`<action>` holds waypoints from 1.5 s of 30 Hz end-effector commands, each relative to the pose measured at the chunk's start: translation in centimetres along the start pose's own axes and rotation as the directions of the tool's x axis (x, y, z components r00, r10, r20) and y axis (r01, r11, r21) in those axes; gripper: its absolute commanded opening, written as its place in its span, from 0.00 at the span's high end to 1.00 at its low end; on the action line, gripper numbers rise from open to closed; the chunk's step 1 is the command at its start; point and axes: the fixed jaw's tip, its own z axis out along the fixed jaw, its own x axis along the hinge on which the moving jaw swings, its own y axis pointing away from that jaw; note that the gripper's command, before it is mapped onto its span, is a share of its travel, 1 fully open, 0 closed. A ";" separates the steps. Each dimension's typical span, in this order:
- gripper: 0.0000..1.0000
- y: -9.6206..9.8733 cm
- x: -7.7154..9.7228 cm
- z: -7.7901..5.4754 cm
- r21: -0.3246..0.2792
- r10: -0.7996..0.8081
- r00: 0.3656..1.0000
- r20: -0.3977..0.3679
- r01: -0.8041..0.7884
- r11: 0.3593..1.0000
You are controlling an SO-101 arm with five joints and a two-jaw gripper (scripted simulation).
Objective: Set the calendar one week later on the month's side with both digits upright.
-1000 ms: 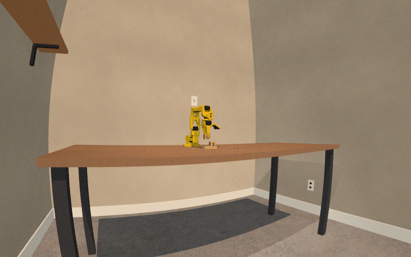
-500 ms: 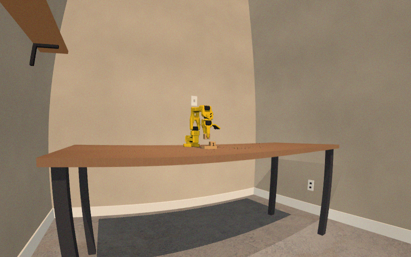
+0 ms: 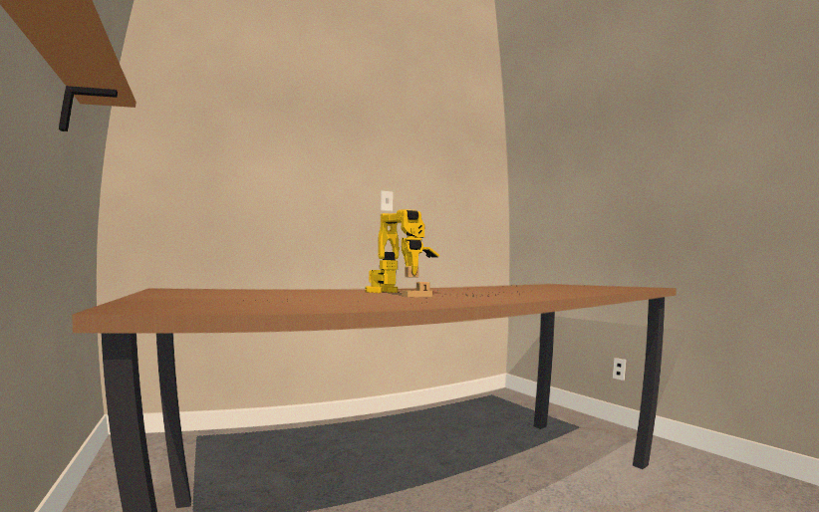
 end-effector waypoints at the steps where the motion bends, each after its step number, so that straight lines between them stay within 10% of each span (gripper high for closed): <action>1: 1.00 -0.3 -0.2 -0.7 0.042 0.001 1.000 0.004 -0.001 0.999; 45: 1.00 -0.3 -0.2 0.5 0.042 0.001 1.000 0.004 -0.001 0.999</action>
